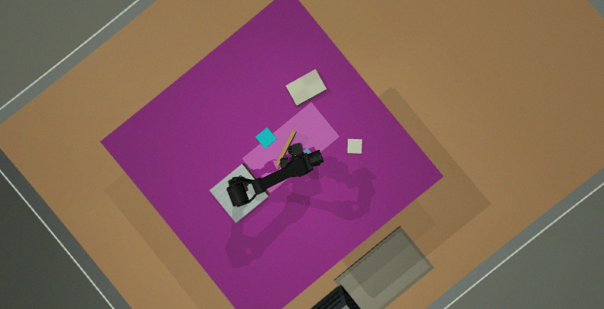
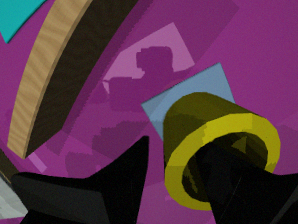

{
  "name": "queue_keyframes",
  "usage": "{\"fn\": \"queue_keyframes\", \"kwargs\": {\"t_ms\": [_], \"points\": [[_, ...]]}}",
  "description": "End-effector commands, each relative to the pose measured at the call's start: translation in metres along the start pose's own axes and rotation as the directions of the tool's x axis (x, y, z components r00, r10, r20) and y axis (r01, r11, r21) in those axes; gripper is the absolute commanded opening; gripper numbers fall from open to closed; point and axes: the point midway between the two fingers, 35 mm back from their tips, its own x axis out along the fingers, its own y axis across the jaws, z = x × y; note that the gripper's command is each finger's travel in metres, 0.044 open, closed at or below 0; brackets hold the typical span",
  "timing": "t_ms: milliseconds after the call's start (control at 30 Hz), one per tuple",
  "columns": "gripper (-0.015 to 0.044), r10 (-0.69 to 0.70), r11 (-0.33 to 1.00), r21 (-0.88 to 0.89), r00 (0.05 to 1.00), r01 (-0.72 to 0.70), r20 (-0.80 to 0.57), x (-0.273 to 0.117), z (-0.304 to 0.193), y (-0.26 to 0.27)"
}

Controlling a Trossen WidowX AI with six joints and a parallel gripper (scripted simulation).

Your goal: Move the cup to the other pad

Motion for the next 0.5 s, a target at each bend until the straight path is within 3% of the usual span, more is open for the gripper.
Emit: {"fn": "queue_keyframes", "kwargs": {"t_ms": [0, 233, 467], "points": [[0.0167, 0.004, 1.0, -0.005, 1.0, -0.004, -0.004, 0.0063, -0.0008, 0.0023], [0.0167, 0.004, 1.0, -0.005, 1.0, -0.004, -0.004, 0.0063, -0.0008, 0.0023], [0.012, 0.002, 1.0, 0.0, 1.0, -0.002, -0.001, 0.0045, -0.0003, 0.0012]]}}
